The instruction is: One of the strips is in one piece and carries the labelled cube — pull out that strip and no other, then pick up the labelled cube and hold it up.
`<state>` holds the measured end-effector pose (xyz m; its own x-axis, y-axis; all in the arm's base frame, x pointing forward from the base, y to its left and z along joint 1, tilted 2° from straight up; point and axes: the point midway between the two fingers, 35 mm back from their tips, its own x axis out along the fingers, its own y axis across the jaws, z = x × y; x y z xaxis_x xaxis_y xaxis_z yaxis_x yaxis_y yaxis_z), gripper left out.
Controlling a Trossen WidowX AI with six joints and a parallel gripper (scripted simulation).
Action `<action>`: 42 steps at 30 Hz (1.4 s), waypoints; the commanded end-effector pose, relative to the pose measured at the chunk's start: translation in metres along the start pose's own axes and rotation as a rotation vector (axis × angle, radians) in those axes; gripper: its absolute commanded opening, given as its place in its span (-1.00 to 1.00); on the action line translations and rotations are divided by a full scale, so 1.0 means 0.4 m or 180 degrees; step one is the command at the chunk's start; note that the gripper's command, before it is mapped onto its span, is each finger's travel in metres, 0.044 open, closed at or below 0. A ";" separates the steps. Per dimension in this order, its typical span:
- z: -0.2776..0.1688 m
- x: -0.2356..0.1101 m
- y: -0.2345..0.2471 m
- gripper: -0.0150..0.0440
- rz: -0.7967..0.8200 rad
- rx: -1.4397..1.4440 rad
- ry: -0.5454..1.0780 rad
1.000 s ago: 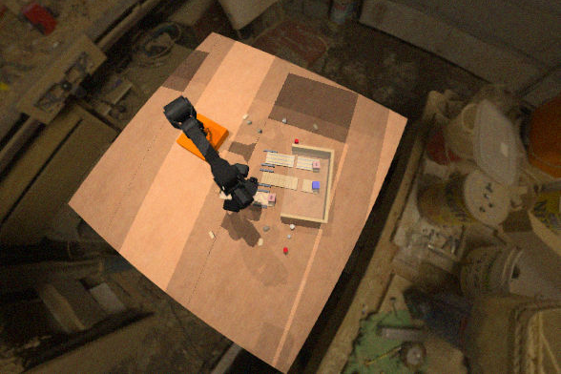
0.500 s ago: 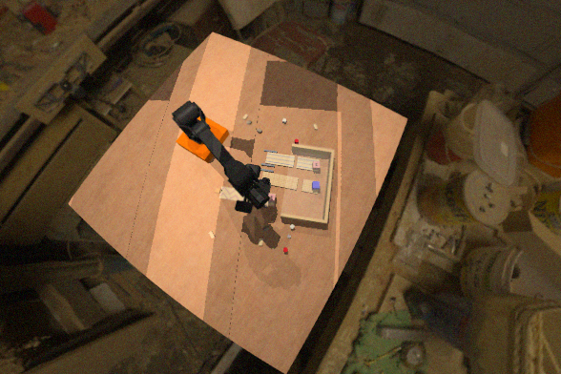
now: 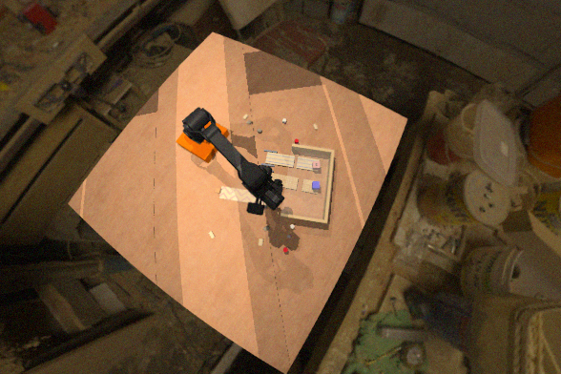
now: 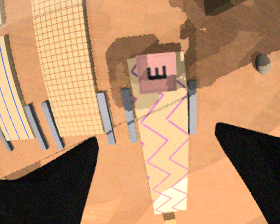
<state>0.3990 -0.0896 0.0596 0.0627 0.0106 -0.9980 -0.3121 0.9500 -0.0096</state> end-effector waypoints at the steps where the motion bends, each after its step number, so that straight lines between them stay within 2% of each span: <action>1: 0.038 -0.010 -0.004 1.00 -0.0025 0.0005 -0.0013; 11: 0.103 -0.026 -0.011 1.00 -0.0025 0.0005 -0.0019; 18: 0.104 -0.004 -0.012 0.38 -0.0025 0.0005 -0.0019; 19: 0.104 0.000 -0.012 0.36 -0.0025 0.0005 -0.0019; 42: 0.105 0.094 -0.013 0.36 -0.0025 0.0005 -0.0019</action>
<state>0.4442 -0.0807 0.0328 0.0778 0.0088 -0.9969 -0.3132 0.9495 -0.0160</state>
